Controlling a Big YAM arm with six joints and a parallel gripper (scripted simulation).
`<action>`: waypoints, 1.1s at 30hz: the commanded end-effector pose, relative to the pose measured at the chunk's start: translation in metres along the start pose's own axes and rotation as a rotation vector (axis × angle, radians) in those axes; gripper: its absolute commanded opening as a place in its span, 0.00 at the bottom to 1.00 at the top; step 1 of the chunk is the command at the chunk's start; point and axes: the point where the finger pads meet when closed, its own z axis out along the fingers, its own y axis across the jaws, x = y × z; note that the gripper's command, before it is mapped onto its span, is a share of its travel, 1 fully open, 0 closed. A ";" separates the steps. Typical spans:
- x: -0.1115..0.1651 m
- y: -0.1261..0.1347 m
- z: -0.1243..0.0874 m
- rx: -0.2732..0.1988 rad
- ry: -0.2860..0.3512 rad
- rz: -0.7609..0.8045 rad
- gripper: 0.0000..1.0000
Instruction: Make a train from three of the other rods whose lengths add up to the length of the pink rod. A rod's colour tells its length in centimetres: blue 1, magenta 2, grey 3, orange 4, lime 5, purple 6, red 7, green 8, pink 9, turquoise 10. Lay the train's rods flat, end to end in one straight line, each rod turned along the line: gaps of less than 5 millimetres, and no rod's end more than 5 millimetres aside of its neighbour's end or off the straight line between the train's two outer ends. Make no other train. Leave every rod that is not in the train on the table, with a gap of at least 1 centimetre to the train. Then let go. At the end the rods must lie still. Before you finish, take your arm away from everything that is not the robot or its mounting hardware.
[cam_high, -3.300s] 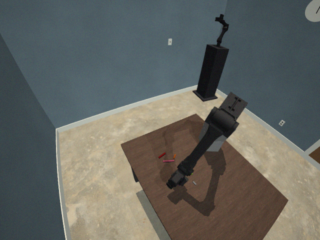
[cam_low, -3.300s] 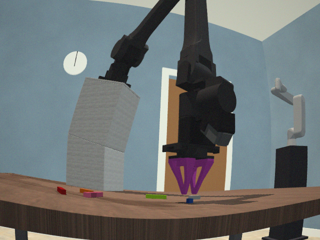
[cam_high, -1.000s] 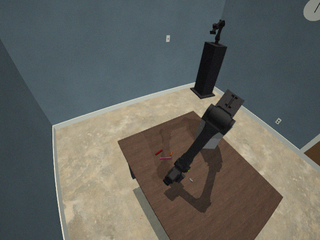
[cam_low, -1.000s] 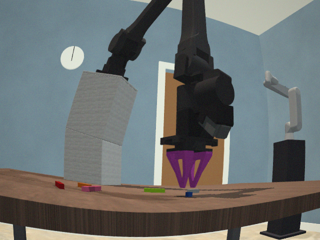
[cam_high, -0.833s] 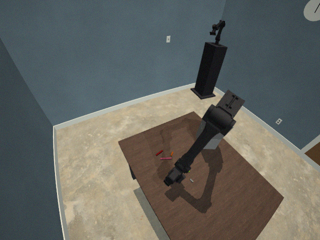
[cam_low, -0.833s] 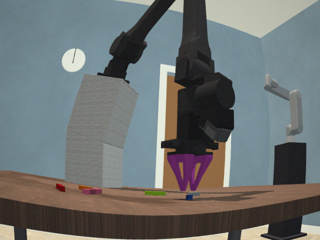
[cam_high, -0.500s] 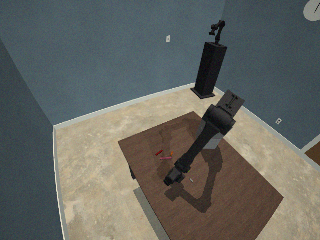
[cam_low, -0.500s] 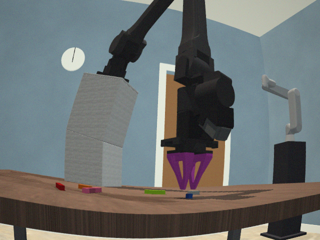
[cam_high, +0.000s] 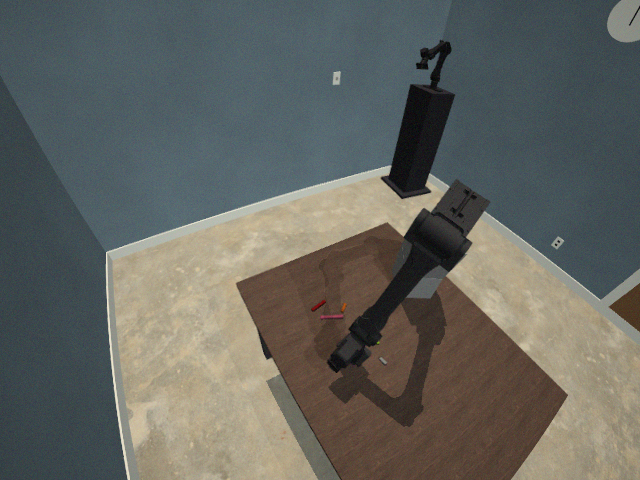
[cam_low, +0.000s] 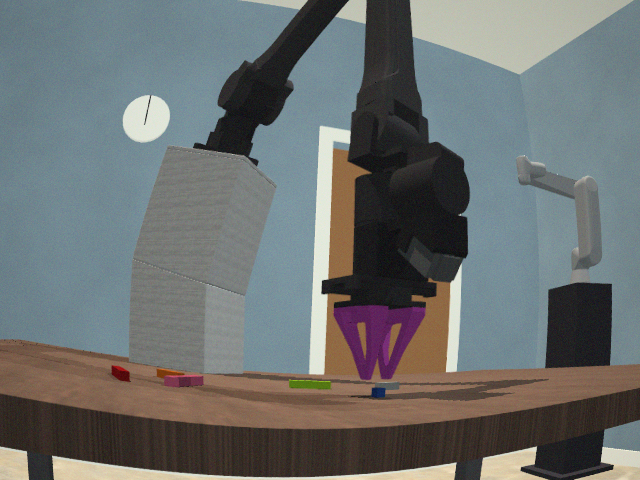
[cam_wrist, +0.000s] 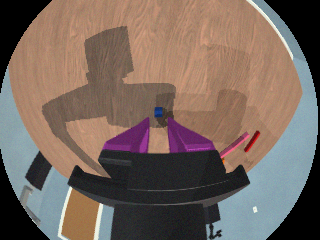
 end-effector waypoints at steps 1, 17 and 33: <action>-0.001 0.002 0.004 0.002 -0.011 0.001 0.24; -0.008 0.002 0.015 0.001 -0.023 0.002 0.24; -0.006 0.002 0.021 0.001 -0.020 0.001 0.24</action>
